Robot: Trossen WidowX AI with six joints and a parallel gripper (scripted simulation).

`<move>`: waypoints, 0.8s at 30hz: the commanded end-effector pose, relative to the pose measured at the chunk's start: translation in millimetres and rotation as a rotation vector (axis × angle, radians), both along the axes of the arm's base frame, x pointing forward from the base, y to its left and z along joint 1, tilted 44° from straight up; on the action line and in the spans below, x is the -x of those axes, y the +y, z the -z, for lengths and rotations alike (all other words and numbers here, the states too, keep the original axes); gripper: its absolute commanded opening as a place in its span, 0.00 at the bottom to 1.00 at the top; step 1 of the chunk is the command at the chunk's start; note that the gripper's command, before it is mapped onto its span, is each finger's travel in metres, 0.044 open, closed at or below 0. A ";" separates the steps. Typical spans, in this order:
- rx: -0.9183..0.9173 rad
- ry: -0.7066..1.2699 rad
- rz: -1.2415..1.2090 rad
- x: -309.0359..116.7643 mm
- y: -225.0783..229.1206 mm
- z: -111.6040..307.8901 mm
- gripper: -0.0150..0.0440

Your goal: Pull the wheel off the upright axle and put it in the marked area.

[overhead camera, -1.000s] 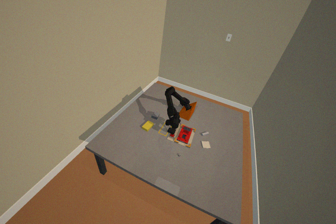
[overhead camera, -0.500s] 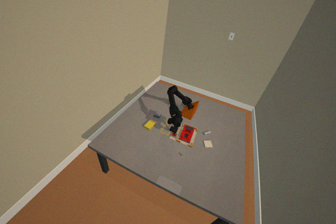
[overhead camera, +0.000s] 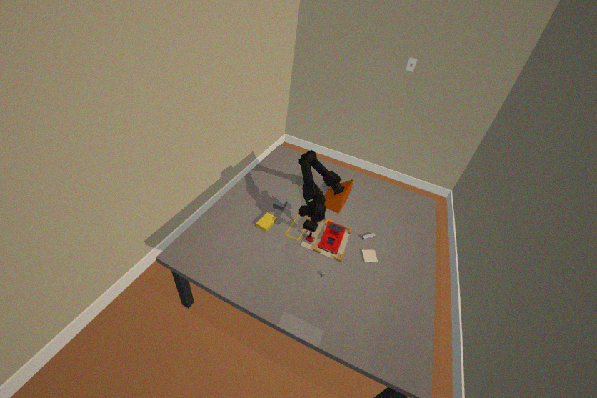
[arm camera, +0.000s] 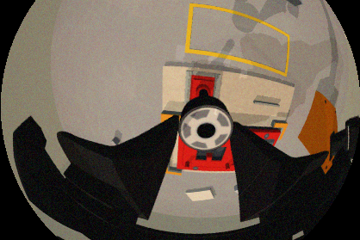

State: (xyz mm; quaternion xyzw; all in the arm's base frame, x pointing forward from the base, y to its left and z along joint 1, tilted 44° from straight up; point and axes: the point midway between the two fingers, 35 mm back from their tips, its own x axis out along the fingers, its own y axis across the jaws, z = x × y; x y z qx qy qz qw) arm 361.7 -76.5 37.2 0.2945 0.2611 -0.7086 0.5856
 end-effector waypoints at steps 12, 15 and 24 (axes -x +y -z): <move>-0.002 0.003 0.007 26.5 -24.7 -30.6 0.25; -0.003 0.002 0.008 32.9 -29.2 -37.1 0.25; -0.002 0.001 0.009 53.5 -41.8 -55.4 0.25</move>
